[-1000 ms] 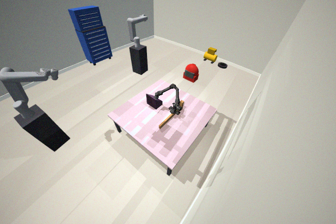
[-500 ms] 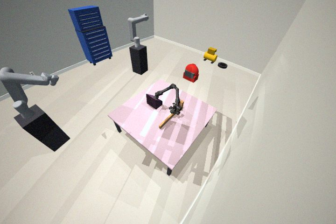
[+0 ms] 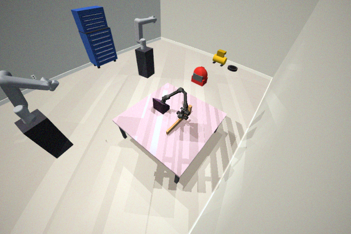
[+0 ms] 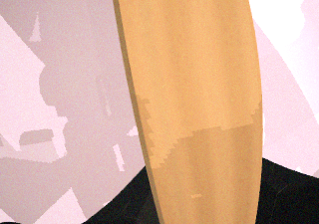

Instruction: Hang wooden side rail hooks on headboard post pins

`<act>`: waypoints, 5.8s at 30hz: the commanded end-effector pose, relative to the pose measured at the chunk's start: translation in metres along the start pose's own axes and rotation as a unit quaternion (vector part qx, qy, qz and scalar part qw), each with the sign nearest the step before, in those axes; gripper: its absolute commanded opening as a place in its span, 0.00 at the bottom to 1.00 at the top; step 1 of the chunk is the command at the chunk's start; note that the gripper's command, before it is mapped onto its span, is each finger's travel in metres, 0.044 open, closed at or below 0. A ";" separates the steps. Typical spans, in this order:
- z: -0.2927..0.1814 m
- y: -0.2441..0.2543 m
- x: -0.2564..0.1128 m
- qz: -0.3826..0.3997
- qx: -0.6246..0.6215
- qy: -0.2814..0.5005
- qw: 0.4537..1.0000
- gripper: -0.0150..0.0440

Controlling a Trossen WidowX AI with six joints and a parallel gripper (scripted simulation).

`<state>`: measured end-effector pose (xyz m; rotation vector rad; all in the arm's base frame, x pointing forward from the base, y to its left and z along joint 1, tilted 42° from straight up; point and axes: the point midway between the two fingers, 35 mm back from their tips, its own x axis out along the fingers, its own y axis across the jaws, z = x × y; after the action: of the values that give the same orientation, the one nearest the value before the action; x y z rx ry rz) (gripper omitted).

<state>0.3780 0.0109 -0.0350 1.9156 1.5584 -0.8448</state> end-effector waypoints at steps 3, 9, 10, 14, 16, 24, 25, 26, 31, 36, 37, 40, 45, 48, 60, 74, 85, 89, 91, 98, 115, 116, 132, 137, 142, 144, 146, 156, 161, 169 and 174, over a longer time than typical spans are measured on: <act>-0.002 0.003 -0.005 0.008 0.000 0.000 1.000 0.25; -0.002 0.003 -0.005 0.008 0.000 0.000 1.000 0.25; -0.002 0.003 -0.005 0.008 0.000 0.000 1.000 0.25; -0.003 0.002 -0.005 0.008 0.000 0.000 1.000 0.25; -0.003 0.002 -0.005 0.008 0.000 0.000 1.000 0.25; -0.004 0.003 -0.005 0.008 0.000 0.000 1.000 0.25; -0.004 0.003 -0.005 0.008 0.000 0.000 1.000 0.25; -0.004 0.003 -0.005 0.008 0.000 0.000 1.000 0.25; -0.005 0.003 -0.005 0.008 0.000 0.000 1.000 0.25; -0.005 0.003 -0.005 0.008 0.000 0.000 1.000 0.25; -0.005 0.003 -0.005 0.008 0.000 0.000 1.000 0.25; -0.006 0.002 -0.005 0.008 0.000 0.000 1.000 0.25; -0.006 0.002 -0.005 0.008 0.000 0.000 1.000 0.25; -0.007 0.002 -0.005 0.008 0.000 0.000 1.000 0.25; -0.008 0.003 -0.004 0.008 0.000 0.000 1.000 0.25; -0.009 0.002 -0.004 0.008 0.000 0.000 1.000 0.25; -0.011 0.002 -0.004 0.008 0.000 0.000 1.000 0.25; -0.011 0.002 -0.004 0.008 0.000 0.000 1.000 0.25; -0.011 0.002 -0.004 0.008 0.000 0.000 1.000 0.25; -0.012 0.002 -0.004 0.008 0.000 0.000 1.000 0.25; -0.014 0.002 -0.004 0.008 0.000 0.000 1.000 0.25; -0.014 0.002 -0.004 0.008 0.000 0.000 1.000 0.25; -0.016 0.002 -0.004 0.008 0.000 0.000 1.000 0.25; -0.016 0.002 -0.004 0.008 0.000 0.000 1.000 0.25; -0.017 0.002 -0.004 0.008 0.000 0.000 1.000 0.25; -0.017 0.002 -0.004 0.008 0.000 0.000 1.000 0.25; -0.017 0.002 -0.004 0.008 0.000 0.000 1.000 0.25; -0.018 0.001 -0.004 0.008 0.000 0.000 1.000 0.25; -0.019 0.002 -0.004 0.008 0.000 0.000 1.000 0.25; -0.020 0.003 -0.004 0.008 0.000 0.001 1.000 0.25; -0.020 0.003 -0.004 0.008 0.000 0.001 1.000 0.25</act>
<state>0.3800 0.0250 -0.0227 1.9149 1.5561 -0.8413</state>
